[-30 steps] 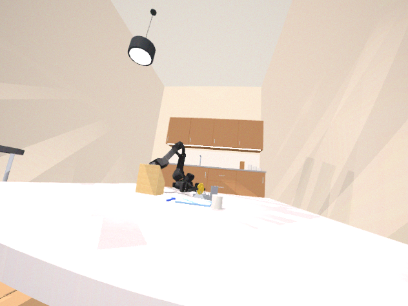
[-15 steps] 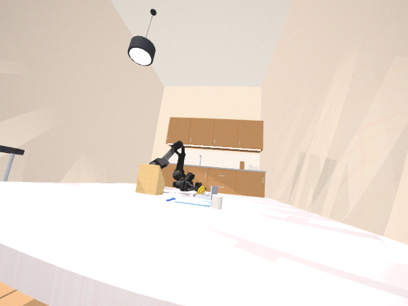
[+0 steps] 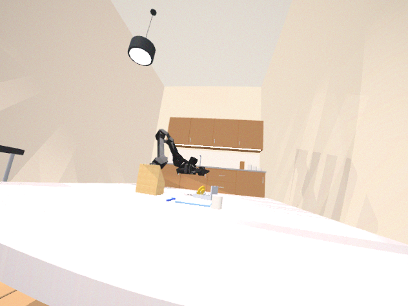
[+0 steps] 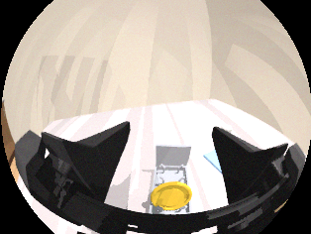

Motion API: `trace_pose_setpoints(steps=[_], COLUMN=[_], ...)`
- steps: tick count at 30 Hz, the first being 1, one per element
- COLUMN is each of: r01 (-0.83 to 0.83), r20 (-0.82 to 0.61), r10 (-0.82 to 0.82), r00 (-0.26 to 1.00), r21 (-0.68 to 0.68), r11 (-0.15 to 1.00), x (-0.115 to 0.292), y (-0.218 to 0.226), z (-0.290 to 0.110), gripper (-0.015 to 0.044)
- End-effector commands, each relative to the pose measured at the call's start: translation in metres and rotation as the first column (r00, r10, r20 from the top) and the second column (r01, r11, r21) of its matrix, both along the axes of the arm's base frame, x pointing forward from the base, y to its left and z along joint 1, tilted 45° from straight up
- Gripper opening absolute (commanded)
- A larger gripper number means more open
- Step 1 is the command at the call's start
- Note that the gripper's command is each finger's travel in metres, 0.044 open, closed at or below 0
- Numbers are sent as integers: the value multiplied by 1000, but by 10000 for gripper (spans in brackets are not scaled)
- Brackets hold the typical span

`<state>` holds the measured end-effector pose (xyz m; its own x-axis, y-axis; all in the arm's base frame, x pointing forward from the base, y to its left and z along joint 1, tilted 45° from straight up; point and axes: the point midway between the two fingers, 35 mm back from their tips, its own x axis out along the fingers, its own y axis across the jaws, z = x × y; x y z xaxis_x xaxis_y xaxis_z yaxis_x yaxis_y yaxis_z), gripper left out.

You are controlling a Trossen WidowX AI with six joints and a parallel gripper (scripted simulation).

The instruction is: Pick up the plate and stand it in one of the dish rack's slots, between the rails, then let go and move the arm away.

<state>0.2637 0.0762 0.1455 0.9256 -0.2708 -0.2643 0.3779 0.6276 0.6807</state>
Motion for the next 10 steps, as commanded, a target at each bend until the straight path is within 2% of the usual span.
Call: trace_pose_setpoints(steps=[1,10], r01=[-8,-69], r20=[-14,-216], r10=[7,23], r00=[1000,976], r21=[-21,-210], r11=[1000,975], x=[-1,14], y=[-7,-20], z=[1,-14], gripper=[400,400])
